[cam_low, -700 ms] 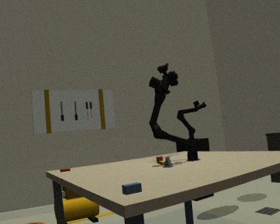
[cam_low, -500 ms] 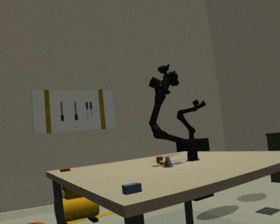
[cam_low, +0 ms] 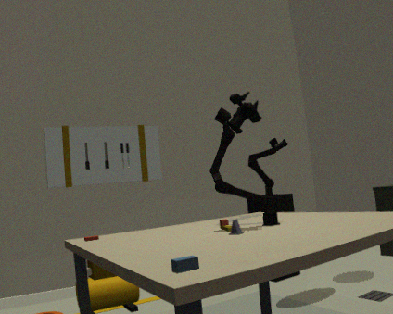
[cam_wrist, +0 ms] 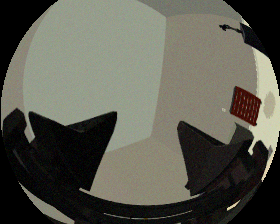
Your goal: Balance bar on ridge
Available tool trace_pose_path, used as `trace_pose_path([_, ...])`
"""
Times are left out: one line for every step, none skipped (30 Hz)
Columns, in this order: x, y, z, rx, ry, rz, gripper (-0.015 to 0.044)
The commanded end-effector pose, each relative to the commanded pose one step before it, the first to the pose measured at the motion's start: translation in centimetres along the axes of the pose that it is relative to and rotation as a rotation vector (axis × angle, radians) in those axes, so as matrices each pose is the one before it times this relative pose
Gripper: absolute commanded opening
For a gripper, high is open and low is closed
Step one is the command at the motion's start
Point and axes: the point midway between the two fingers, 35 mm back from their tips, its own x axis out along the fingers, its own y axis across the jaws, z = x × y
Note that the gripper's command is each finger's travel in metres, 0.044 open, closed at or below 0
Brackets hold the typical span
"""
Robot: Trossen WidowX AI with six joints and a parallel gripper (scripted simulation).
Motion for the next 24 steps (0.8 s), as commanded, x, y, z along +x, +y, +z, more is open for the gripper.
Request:
trace_pose_path([0.406, -0.958, 0.768, -0.0728, -0.05104, -0.01750, 0.0315])
trace_pose_path([0.029, -0.124, 0.136, -0.0264, -0.01082, 0.00042, 0.0315])
trace_pose_path([0.084, -0.197, 0.152, -0.0265, -0.01227, -0.00279, 0.0315])
trace_pose_path([0.168, -0.308, 0.175, -0.0266, -0.01435, -0.00761, 0.0315])
trace_pose_path([0.167, -0.309, 0.172, -0.0266, -0.01428, -0.00782, 0.0315])
trace_pose_path([0.174, -0.318, 0.171, -0.0263, -0.01430, -0.00843, 0.0315])
trace_pose_path([0.204, -0.355, 0.173, -0.0254, -0.01460, -0.01037, 0.0315])
trace_pose_path([0.203, -0.355, 0.171, -0.0253, -0.01452, -0.01056, 0.0315])
trace_pose_path([0.203, -0.355, 0.170, -0.0252, -0.01445, -0.01076, 0.0315])
trace_pose_path([0.160, -0.240, 0.141, -0.0102, -0.01429, -0.00719, 0.0315])
trace_pose_path([0.159, -0.238, 0.143, -0.0102, -0.01435, -0.00716, 0.0315])
trace_pose_path([0.159, -0.237, 0.146, -0.0101, -0.01441, -0.00714, 0.0315])
trace_pose_path([0.158, -0.235, 0.149, -0.0100, -0.01447, -0.00711, 0.0315])
trace_pose_path([0.156, -0.237, 0.148, -0.0112, -0.01390, -0.00721, 0.0315])
trace_pose_path([0.149, -0.245, 0.136, -0.0153, -0.01177, -0.00759, 0.0315])
trace_pose_path([0.148, -0.245, 0.137, -0.0152, -0.01176, -0.00766, 0.0315])
trace_pose_path([0.148, -0.244, 0.137, -0.0152, -0.01175, -0.00774, 0.0315])
trace_pose_path([0.148, -0.244, 0.138, -0.0151, -0.01174, -0.00781, 0.0315])
trace_pose_path([0.137, -0.234, 0.123, -0.0160, -0.01012, -0.00757, 0.0315])
trace_pose_path([0.164, -0.287, 0.146, -0.0203, -0.01176, -0.00939, 0.0315])
trace_pose_path([0.201, -0.353, 0.180, -0.0248, -0.01438, -0.01174, 0.0315])
trace_pose_path([0.200, -0.354, 0.179, -0.0247, -0.01428, -0.01196, 0.0315])
trace_pose_path([0.200, -0.355, 0.177, -0.0246, -0.01416, -0.01217, 0.0315])
trace_pose_path([0.199, -0.356, 0.176, -0.0245, -0.01405, -0.01238, 0.0315])
